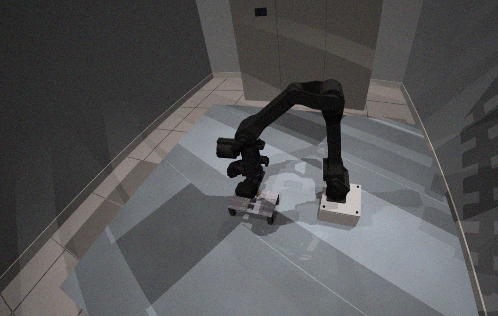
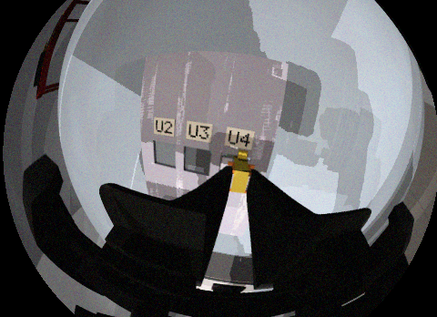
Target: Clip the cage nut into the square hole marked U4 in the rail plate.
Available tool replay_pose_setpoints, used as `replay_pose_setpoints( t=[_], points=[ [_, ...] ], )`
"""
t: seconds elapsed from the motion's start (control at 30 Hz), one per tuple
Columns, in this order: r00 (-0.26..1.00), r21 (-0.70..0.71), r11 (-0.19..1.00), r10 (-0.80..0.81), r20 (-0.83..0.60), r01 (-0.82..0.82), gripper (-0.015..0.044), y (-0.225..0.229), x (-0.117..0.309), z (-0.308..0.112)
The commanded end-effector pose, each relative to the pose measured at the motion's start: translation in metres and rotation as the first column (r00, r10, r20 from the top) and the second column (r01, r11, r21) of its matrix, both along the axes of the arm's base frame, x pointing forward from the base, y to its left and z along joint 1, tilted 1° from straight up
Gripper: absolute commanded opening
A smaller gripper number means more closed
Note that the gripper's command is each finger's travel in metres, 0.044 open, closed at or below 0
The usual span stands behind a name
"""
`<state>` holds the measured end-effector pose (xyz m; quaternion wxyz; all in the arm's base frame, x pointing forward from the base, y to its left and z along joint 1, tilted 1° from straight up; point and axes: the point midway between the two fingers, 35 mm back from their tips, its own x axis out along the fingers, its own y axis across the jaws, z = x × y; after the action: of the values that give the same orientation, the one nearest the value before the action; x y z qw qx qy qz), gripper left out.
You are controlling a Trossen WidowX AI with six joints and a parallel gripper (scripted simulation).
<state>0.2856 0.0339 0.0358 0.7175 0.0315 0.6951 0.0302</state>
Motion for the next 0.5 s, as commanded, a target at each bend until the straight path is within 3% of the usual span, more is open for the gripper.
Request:
replay_pose_setpoints(
  t=[0.0,0.47],
  points=[
    [1.0,-0.002,1.0,-0.005,0.002,0.005,0.0033,-0.0007,0.0006,-0.0003],
    [1.0,0.016,1.0,-0.004,0.002,0.004,0.0033,-0.0013,0.0005,-0.0007]
  ],
)
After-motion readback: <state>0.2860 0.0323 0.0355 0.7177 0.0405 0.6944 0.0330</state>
